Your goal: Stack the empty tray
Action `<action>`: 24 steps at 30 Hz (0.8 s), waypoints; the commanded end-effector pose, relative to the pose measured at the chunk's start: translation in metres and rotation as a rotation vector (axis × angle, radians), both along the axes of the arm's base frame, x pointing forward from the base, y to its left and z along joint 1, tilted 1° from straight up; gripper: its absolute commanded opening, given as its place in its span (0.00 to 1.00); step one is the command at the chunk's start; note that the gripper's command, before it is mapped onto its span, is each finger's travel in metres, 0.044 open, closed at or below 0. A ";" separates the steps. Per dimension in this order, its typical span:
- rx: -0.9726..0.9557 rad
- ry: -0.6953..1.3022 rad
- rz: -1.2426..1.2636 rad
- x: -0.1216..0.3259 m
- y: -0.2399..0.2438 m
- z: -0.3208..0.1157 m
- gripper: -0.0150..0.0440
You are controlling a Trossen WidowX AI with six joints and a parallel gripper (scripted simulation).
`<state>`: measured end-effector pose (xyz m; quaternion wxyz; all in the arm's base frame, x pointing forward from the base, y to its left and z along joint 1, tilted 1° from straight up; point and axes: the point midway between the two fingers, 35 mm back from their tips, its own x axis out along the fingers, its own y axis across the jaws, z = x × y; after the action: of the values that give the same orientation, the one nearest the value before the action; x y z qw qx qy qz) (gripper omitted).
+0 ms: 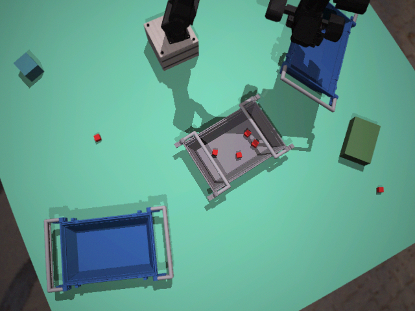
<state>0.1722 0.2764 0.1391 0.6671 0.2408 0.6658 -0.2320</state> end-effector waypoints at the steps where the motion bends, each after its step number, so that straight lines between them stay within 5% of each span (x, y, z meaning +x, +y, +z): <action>1: 0.025 -0.013 -0.038 0.017 -0.006 0.007 0.25; 24: 0.023 -0.014 -0.241 0.083 -0.067 0.007 0.25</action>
<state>0.2432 0.2175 0.1373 0.6370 0.3084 0.6383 -0.3029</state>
